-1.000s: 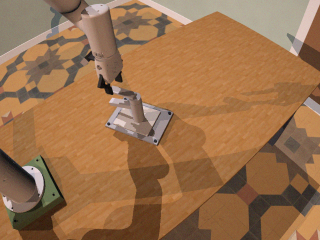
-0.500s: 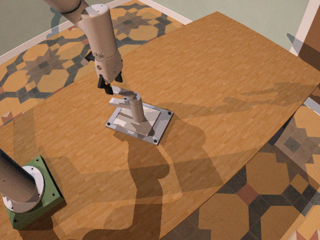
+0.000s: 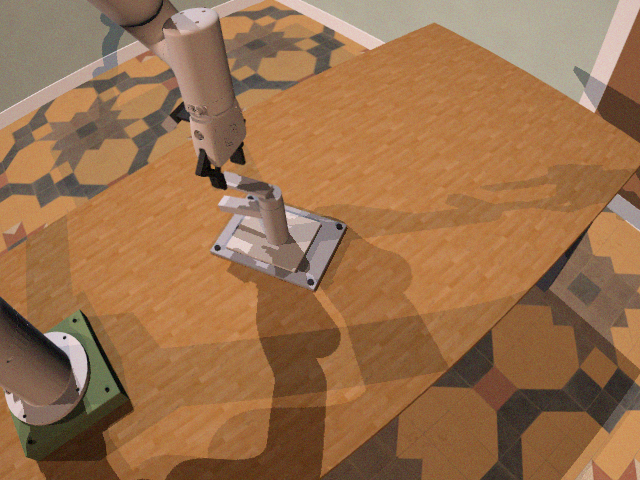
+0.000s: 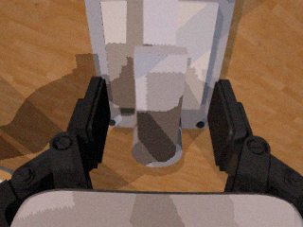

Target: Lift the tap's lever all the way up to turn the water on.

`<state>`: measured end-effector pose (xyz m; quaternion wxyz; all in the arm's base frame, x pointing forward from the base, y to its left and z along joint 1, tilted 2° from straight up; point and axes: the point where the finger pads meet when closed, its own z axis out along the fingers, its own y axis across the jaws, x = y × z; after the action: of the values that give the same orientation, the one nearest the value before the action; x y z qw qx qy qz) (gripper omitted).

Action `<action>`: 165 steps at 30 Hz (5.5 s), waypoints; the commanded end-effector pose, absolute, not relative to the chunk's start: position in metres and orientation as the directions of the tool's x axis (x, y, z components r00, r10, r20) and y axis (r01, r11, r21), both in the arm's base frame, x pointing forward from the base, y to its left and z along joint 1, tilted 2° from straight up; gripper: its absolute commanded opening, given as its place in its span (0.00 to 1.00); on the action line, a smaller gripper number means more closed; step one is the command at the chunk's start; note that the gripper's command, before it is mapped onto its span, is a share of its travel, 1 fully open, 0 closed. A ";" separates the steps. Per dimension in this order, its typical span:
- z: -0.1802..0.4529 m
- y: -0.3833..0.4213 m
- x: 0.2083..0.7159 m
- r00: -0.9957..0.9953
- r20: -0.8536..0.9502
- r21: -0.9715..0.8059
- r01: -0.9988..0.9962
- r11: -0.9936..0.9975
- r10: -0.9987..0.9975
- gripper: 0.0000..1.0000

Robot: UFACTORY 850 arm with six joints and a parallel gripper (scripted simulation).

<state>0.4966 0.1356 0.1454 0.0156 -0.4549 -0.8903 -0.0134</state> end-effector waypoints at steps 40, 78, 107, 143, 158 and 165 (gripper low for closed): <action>0.133 0.136 0.497 -0.586 0.039 0.012 0.810 0.586 0.810 0.69; 0.110 0.137 0.497 -0.586 0.039 0.012 0.810 0.586 0.810 0.69; 0.110 0.137 0.497 -0.586 0.039 0.012 0.810 0.586 0.810 0.00; 0.118 0.135 0.498 -0.586 0.039 0.012 0.810 0.586 0.810 0.00; 0.140 0.127 0.504 -0.586 0.039 0.012 0.810 0.586 0.810 0.00; 0.141 0.126 0.505 -0.586 0.039 0.012 0.810 0.586 0.810 0.00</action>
<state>0.5034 0.1264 0.1389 0.0156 -0.4549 -0.8903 -0.0135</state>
